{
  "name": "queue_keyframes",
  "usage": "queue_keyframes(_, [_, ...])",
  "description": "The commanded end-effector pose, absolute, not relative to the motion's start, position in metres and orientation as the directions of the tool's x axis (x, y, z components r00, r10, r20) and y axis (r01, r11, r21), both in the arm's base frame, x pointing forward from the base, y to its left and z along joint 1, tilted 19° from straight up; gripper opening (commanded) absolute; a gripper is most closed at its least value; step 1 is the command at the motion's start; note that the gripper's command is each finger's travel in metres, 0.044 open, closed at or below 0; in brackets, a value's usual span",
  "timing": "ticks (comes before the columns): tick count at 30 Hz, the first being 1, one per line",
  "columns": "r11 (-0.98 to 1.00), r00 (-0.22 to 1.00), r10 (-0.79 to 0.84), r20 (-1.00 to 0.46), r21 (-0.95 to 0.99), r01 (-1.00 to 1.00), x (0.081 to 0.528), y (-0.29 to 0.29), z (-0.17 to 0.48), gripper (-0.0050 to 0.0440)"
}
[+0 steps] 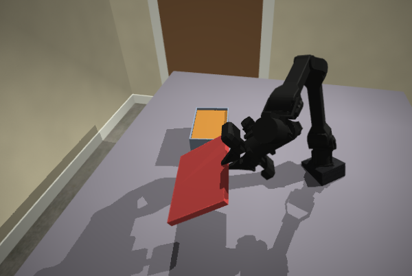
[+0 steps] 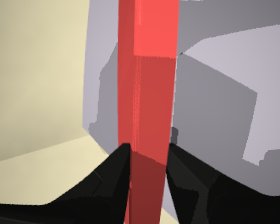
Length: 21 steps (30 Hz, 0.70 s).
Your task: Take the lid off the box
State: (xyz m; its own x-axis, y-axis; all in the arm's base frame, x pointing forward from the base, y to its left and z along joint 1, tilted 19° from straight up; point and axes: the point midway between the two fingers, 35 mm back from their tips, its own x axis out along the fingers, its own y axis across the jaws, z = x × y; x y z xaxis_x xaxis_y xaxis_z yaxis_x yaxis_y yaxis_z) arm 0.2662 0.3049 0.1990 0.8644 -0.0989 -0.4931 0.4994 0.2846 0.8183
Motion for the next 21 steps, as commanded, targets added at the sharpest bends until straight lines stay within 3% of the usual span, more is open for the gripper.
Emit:
queue_keyframes(1, [0.276,0.868,-0.099,-0.486,0.825,0.494,0.266,0.308,0.2,-0.005])
queue_keyframes(21, [0.276,0.868,-0.099,-0.486,0.825,0.494,0.27,0.299,0.183,-0.005])
